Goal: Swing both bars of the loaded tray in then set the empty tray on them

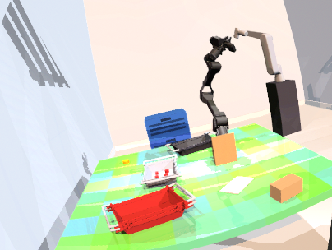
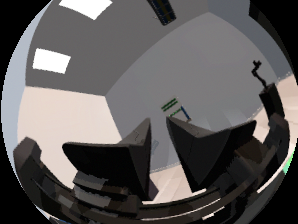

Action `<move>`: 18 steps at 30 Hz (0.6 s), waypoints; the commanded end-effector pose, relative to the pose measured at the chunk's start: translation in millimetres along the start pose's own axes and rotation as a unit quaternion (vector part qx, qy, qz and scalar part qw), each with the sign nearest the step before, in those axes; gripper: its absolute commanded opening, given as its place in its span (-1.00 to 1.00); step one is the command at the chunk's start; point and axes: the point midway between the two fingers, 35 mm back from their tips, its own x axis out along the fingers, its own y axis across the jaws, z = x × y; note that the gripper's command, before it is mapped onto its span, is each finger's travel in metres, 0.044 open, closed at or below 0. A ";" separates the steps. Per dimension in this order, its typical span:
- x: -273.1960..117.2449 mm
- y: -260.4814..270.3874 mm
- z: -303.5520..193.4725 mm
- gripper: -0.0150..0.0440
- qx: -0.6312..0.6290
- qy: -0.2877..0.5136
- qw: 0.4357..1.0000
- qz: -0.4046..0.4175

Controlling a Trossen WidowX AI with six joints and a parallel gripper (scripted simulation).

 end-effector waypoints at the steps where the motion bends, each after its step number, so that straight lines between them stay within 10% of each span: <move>1: -6.5 -1.8 26.8 -0.19 -0.023 -0.046 0.999 -0.006; 18: -119.3 -1.3 188.8 -0.19 -0.137 -0.349 0.922 -0.094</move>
